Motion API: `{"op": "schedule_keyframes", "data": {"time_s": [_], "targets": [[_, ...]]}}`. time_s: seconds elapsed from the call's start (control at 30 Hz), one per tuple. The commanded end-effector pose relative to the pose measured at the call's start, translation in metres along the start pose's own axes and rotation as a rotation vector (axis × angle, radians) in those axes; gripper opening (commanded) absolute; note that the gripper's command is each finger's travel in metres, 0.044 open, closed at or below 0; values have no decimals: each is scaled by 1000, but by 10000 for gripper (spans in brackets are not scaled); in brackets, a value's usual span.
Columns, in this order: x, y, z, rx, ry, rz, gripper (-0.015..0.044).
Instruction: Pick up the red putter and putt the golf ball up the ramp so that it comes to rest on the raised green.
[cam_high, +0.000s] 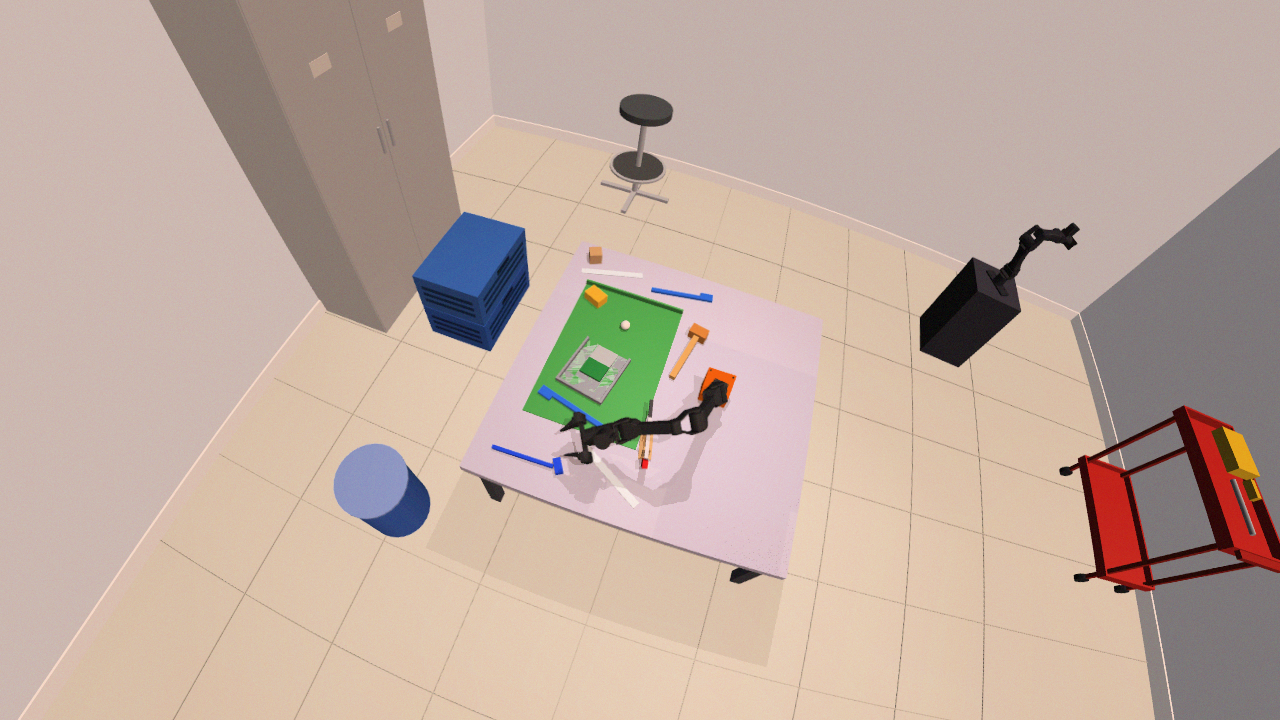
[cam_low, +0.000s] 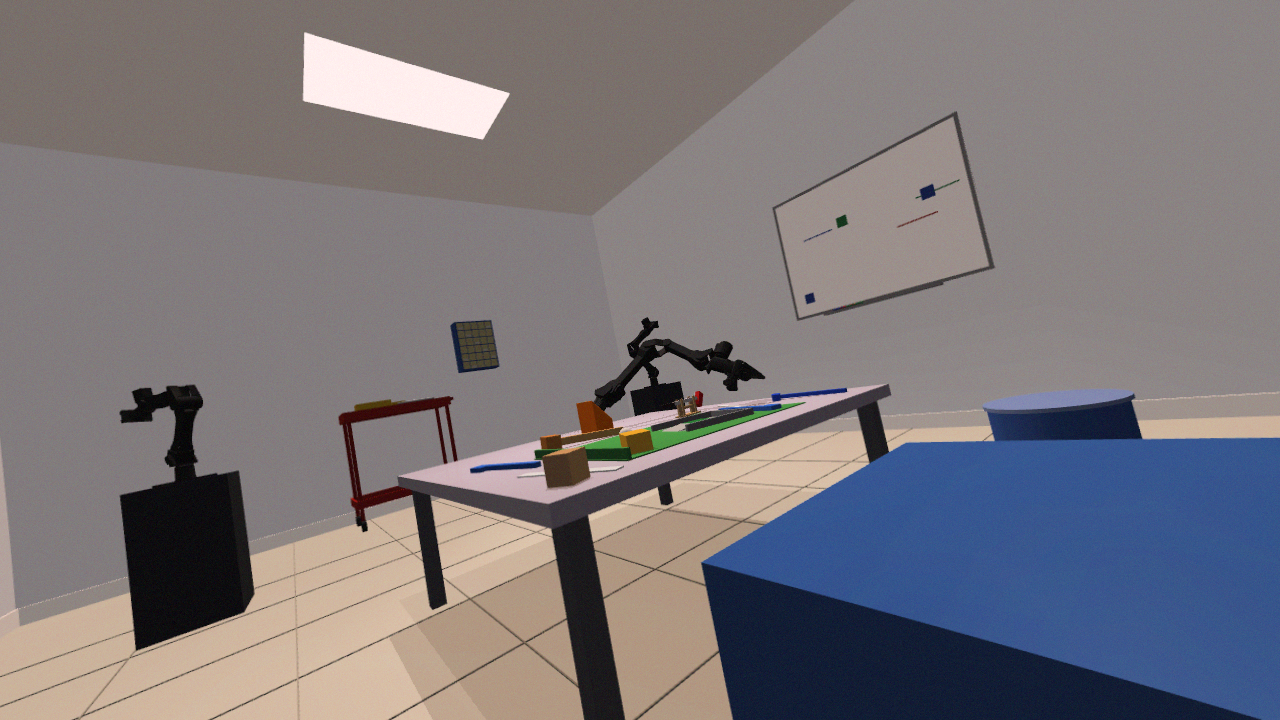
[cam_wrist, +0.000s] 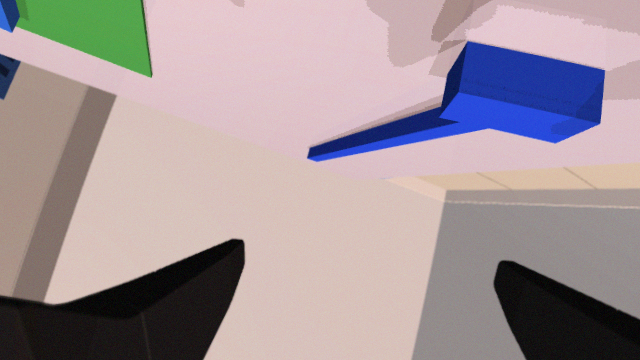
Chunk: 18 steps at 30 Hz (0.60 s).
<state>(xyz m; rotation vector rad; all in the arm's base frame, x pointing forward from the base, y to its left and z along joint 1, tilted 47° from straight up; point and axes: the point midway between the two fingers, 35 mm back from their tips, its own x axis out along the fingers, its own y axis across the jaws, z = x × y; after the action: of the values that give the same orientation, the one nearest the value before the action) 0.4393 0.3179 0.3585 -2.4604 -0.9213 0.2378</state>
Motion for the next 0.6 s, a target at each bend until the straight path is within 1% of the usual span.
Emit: {"op": "schedule_keyframes", "data": {"time_s": [0.0,0.13,0.3,0.43,0.57], "targets": [[-22,62,41,116,-249,122,440],[-51,106,77,260,-438,232,440],[-103,147,117,503,-654,376,440],[-152,165,143,743,-804,486,440],[-202,167,161,1025,-929,585,440]]}}
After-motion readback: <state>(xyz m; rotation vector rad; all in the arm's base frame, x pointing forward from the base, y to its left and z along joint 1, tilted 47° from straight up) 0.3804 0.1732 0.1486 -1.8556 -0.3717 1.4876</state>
